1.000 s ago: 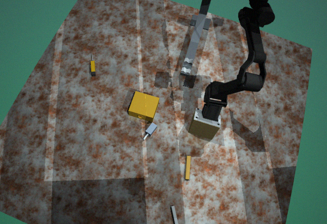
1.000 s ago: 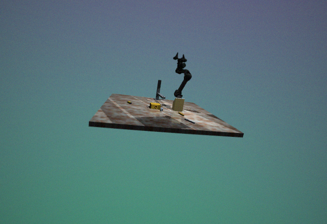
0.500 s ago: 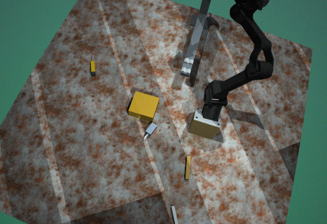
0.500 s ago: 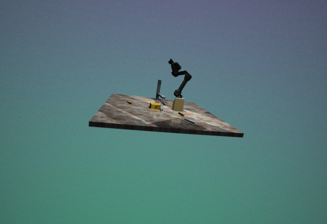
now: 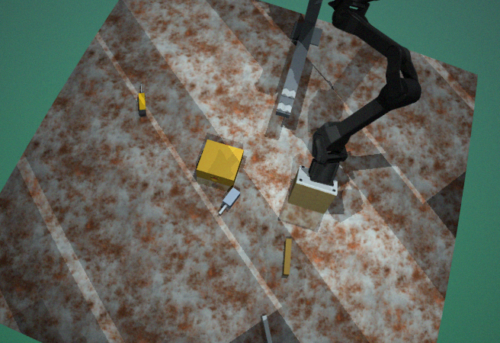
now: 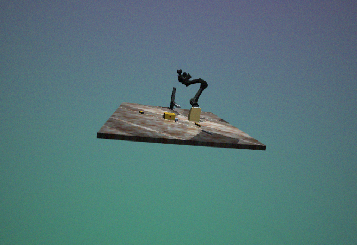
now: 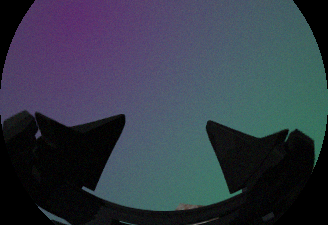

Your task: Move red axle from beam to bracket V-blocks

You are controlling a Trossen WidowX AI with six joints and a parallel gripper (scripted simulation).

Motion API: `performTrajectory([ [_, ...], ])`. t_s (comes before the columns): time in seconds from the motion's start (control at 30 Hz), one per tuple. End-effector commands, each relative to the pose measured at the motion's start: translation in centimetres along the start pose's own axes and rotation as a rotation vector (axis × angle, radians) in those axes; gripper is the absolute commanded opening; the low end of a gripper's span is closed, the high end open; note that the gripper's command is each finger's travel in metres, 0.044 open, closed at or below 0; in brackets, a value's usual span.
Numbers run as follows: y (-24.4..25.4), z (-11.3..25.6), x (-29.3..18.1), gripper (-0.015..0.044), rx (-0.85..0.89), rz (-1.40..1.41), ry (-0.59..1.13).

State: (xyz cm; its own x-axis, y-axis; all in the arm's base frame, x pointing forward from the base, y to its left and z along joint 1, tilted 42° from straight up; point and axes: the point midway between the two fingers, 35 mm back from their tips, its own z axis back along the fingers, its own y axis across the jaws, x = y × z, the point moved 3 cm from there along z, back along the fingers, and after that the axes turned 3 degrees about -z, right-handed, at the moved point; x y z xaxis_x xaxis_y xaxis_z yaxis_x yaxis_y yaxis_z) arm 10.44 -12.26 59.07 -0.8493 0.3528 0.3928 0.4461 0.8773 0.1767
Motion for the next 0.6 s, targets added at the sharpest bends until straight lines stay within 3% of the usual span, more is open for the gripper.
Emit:
performTrajectory([
  [0.0,-0.5,0.0,-2.2,0.0440,-0.029,-0.069,0.062],
  [0.57,-0.1,2.0,-14.9,0.0440,-0.154,-0.374,0.435],
])
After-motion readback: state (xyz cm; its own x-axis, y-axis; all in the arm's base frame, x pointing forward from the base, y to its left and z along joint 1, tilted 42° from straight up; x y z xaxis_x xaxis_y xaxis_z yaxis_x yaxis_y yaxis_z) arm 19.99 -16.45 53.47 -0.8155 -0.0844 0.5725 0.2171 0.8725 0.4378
